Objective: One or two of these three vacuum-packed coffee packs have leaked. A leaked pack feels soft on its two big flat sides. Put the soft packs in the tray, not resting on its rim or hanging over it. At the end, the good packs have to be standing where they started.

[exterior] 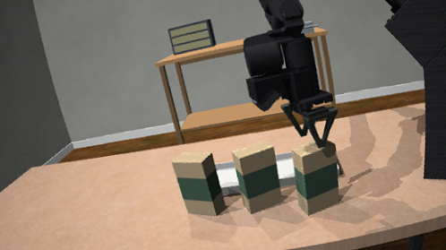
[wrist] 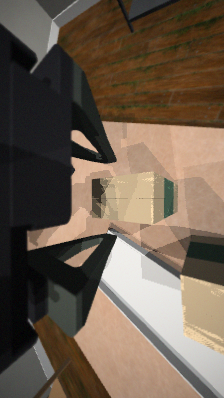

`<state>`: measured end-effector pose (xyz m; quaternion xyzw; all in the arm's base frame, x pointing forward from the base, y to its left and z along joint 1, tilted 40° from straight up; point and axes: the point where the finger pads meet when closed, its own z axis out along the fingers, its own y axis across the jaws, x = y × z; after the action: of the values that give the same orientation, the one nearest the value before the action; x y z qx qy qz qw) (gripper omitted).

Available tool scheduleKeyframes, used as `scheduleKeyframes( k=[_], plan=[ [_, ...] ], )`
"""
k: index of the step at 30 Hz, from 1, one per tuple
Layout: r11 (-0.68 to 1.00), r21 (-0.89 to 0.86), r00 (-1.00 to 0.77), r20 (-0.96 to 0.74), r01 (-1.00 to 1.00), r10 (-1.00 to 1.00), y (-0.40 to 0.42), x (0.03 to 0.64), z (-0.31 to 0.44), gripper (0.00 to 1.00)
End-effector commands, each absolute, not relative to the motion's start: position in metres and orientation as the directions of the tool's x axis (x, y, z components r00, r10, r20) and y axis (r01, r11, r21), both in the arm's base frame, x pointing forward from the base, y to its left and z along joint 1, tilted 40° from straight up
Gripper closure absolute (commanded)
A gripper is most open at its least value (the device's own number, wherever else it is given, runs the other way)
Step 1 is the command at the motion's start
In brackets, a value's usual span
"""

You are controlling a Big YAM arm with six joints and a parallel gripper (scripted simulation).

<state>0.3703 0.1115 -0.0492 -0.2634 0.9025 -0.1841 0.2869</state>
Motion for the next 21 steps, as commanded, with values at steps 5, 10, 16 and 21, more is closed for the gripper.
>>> scheduleKeyframes(
  k=[5,10,16,21],
  plan=[
    [0.782,-0.489,-0.682,-0.419,-0.387,-0.599,0.117,0.37,-0.047,0.22],
    [0.786,-0.488,-0.688,-0.419,-0.38,-0.593,0.114,0.373,-0.052,0.22],
    [0.791,-0.487,-0.695,-0.421,-0.37,-0.583,0.108,0.38,-0.058,0.22],
    [0.791,-0.487,-0.695,-0.42,-0.37,-0.583,0.106,0.387,-0.067,0.22]
  ],
)
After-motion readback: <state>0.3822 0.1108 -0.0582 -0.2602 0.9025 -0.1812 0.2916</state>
